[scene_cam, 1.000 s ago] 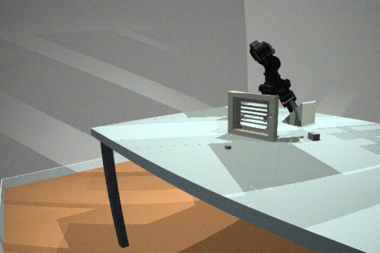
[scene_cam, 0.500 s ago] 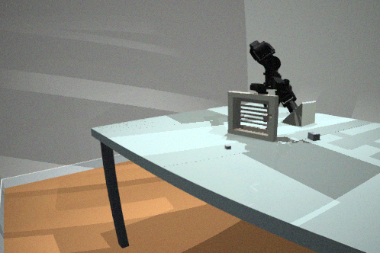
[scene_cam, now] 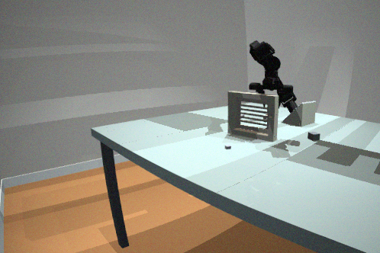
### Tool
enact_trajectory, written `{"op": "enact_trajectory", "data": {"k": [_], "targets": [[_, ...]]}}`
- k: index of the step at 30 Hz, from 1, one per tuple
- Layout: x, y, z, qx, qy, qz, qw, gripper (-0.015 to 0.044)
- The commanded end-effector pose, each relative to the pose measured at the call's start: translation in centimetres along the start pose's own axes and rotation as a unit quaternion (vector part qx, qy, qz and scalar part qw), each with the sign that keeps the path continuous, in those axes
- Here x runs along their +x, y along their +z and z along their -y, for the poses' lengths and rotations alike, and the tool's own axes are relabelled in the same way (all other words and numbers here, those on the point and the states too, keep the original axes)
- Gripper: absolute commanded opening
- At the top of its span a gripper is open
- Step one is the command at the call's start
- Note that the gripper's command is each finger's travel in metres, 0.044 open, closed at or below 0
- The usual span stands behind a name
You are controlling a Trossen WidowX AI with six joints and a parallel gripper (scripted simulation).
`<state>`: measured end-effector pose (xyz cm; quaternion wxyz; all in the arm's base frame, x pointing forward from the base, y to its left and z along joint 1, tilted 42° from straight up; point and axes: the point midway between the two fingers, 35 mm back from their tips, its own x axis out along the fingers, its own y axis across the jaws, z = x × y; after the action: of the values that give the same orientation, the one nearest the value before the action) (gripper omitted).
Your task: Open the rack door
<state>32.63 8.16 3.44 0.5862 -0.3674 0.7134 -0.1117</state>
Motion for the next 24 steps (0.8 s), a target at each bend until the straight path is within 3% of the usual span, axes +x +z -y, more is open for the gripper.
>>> {"op": "enact_trajectory", "data": {"k": [1,12,24], "targets": [[-0.02,0.02,0.06,0.102,-0.002,0.001,0.995,0.0293],[-0.02,0.02,0.06,0.366,-0.001,0.002,0.931,0.0293],[-0.02,0.02,0.06,0.622,-0.001,0.002,0.783,0.0293]]}}
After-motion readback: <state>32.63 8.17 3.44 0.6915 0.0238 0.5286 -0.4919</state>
